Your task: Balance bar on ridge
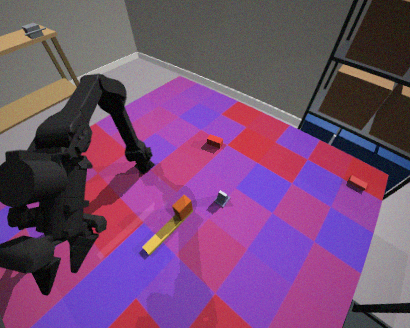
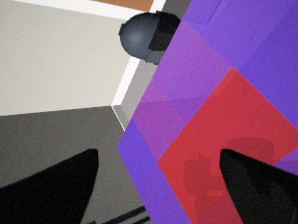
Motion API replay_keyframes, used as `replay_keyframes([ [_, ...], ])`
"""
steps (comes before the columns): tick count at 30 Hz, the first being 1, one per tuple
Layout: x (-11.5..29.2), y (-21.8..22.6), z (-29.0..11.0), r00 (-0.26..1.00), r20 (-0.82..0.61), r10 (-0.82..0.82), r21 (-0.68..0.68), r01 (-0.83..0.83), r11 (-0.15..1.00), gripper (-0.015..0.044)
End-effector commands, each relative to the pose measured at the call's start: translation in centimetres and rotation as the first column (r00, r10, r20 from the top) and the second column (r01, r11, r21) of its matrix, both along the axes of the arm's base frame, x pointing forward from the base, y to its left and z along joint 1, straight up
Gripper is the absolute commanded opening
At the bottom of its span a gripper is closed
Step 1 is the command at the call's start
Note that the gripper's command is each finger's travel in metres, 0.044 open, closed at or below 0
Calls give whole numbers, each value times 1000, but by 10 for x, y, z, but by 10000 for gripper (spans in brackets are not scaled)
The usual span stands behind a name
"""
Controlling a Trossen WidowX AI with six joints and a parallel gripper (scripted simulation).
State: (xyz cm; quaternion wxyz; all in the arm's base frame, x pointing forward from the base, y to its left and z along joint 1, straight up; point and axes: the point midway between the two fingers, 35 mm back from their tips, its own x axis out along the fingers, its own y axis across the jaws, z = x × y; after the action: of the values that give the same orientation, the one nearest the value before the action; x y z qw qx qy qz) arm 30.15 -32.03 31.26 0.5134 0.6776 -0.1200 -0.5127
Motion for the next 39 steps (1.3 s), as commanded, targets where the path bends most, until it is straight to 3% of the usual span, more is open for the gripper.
replay_keyframes([
  [1, 11, 29, -27, 984, -126, 128, 81, -119, 990, 315],
  [13, 15, 122, -91, 765, -388, 515, 374, -380, 846, 315],
  [25, -15, 210, -123, 385, -445, 809, 669, -458, 586, 315],
  [33, -16, 211, -125, 379, -444, 812, 673, -458, 581, 315],
  [39, -11, 209, -152, 379, -444, 812, 672, -458, 582, 315],
])
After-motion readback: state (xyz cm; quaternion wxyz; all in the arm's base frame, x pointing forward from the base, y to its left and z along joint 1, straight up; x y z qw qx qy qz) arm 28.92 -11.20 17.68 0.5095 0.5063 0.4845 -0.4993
